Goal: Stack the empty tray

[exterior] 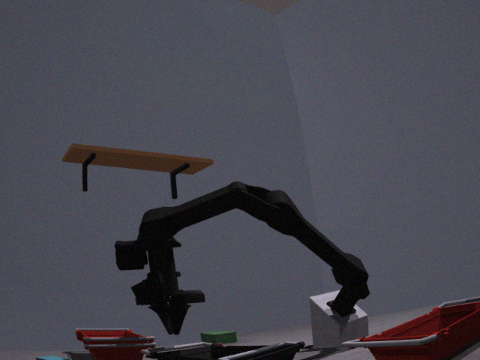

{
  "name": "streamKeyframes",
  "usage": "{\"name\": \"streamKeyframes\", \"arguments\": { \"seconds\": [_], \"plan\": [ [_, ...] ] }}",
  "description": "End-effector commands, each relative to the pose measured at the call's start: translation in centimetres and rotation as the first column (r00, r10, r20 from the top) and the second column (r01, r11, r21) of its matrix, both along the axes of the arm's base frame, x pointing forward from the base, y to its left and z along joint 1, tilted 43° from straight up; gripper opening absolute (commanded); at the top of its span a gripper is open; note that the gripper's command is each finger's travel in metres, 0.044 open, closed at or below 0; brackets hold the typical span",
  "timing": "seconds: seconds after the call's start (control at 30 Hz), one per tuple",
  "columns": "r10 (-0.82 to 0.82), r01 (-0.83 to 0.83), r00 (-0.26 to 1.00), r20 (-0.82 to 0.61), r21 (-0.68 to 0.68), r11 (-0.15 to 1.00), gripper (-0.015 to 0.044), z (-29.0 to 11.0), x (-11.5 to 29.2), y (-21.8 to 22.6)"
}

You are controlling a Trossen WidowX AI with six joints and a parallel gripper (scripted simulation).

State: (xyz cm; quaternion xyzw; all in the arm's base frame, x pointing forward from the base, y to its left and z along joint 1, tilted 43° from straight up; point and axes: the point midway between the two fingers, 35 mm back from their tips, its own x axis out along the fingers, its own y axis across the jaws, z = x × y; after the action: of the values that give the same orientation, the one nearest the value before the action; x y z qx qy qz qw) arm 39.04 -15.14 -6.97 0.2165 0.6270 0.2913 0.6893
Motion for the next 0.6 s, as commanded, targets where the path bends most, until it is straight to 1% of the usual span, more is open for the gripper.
{"name": "streamKeyframes", "arguments": {
  "seconds": [0.0, 0.57],
  "plan": [
    [0.013, -0.012, 1.000, 0.019, -0.012, 1.000, 0.0087, 0.2, 0.5, 0.1],
    [0.013, -0.012, 1.000, 0.020, -0.009, 1.000, 0.0087, -4.1, 0.9, 4.1]
  ]
}}
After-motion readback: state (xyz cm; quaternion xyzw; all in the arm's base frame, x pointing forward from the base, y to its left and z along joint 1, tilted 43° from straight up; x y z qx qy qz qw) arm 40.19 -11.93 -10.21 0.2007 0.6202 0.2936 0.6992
